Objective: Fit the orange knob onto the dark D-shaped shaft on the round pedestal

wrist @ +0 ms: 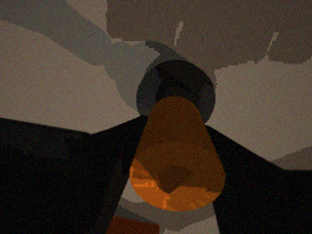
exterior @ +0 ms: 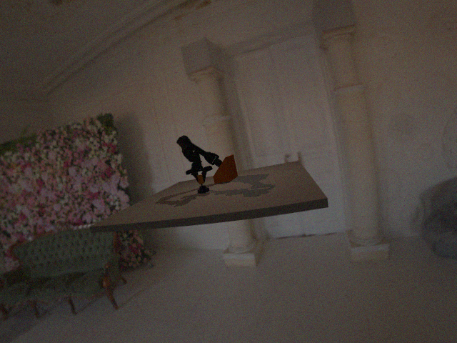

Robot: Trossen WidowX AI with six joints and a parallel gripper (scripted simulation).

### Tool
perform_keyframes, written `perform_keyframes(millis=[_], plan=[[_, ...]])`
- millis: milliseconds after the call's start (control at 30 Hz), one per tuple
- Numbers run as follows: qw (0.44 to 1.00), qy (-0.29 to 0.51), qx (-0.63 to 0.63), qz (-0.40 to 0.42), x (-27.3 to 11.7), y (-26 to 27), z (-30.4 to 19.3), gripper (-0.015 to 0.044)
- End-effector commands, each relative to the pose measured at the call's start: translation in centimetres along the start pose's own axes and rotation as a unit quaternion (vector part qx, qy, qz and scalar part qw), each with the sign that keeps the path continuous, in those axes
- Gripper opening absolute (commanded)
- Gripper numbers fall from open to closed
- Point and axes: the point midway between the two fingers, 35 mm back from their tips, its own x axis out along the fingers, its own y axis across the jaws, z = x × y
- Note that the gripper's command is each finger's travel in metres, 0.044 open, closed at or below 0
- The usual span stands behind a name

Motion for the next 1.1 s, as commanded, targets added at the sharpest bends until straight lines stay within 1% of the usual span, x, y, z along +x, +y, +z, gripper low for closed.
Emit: perform_keyframes(millis=[0,367,833,933,1067], plan=[[1.000,-0.003,0.003,-0.001,-0.18,-0.10,0.28,0.0000],[1.000,-0.003,0.003,-0.001,0.26,-0.19,0.22,0.0000],[1.000,-0.003,0.003,-0.001,-0.22,0.06,-0.12,0.0000],[1.000,-0.003,-0.023,-0.001,-0.23,0.09,-0.13,0.0000],[0.995,-0.003,-0.096,-0.001,-0.19,0.14,-0.08,0.0000]])
